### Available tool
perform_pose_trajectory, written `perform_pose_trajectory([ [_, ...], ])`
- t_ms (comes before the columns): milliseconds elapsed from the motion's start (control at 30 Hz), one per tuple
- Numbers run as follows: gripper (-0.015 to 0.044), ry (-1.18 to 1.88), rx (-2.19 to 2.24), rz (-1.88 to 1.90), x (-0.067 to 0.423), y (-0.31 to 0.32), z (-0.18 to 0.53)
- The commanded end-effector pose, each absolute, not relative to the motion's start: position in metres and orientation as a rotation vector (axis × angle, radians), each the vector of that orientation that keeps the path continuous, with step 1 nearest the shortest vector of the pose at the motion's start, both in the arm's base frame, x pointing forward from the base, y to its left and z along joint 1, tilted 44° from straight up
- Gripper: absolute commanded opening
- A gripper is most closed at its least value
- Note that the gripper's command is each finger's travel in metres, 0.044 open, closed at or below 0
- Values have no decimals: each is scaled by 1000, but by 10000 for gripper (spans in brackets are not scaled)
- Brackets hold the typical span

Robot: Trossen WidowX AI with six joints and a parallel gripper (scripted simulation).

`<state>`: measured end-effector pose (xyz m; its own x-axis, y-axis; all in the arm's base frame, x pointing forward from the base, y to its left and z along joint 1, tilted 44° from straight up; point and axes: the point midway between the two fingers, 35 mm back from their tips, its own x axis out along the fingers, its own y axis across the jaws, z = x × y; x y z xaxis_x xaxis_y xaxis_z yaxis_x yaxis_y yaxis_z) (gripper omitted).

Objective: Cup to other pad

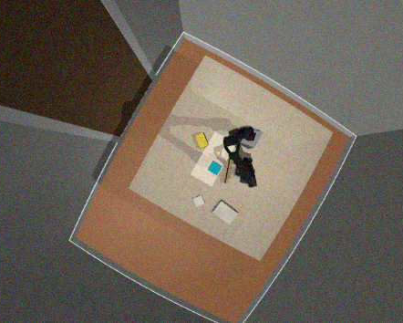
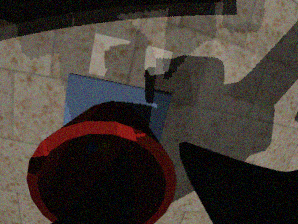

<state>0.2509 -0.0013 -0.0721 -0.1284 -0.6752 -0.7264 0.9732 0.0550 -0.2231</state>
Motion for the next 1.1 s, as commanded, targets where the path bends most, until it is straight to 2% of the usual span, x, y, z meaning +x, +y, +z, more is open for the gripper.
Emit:
perform_pose_trajectory([
  [0, 148, 837, 460, -1503, 249, -7, -77],
  [400, 148, 836, 459, -1504, 246, -16, -86],
  [500, 69, 836, 464, -1508, 247, -15, -84],
  [833, 2, 836, 464, -1508, 247, -15, -84],
  [1067, 0, 837, 465, -1507, 248, -10, -80],
])
